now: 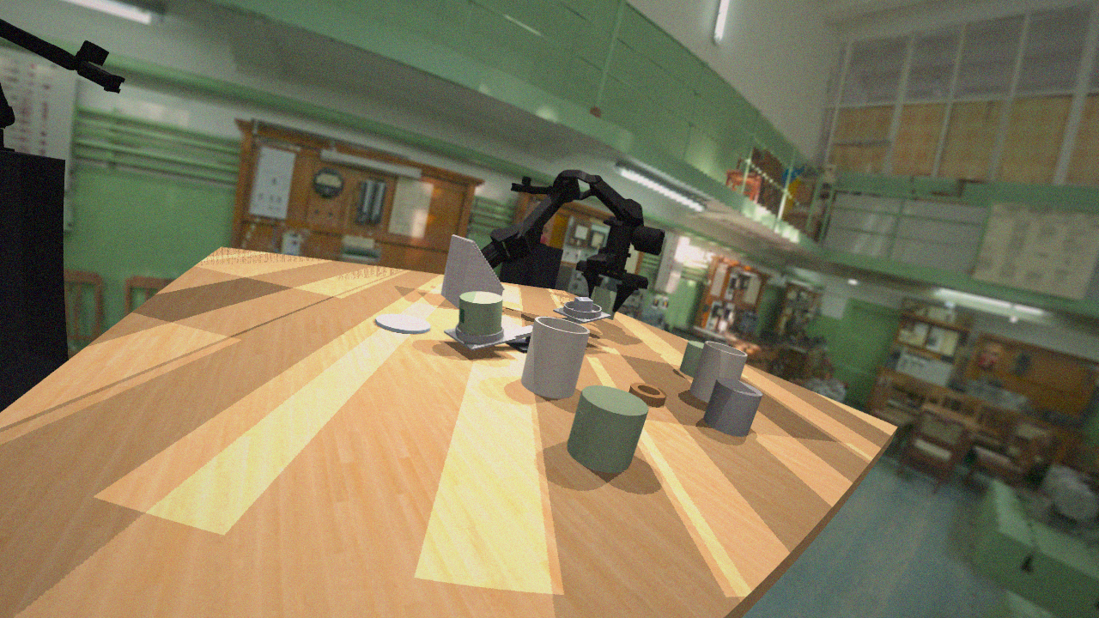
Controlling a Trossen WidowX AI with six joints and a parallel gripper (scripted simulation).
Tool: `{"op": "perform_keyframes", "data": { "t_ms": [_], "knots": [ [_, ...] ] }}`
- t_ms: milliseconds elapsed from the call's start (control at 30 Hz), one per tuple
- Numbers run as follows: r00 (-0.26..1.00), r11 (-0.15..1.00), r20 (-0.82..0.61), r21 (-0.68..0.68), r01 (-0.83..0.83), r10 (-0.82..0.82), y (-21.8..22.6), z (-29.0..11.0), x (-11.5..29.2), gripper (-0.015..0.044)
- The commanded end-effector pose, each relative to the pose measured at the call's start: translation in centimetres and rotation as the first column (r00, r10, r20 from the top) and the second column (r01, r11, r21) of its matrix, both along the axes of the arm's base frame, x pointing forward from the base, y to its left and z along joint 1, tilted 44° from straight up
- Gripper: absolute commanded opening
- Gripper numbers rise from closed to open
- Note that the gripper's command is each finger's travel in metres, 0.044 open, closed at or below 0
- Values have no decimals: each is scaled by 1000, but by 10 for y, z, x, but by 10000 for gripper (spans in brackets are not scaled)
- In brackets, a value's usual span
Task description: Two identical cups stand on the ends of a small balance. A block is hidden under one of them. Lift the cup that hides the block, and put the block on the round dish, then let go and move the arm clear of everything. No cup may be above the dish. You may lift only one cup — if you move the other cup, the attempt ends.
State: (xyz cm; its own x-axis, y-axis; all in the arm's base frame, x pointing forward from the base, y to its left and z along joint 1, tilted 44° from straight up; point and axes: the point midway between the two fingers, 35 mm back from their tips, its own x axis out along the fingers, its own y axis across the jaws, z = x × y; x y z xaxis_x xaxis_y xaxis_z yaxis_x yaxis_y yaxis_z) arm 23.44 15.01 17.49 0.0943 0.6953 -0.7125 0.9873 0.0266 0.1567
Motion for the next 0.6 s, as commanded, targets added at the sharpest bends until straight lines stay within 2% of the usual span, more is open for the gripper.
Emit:
{"op": "perform_keyframes", "data": {
  "t_ms": [0,567],
  "knots": [
    [1000,1000,-1,-3,7,-7,10,-11,1,0],
    [1000,1000,-1,0,7,-7,32,-32,4,0]
  ]
}}
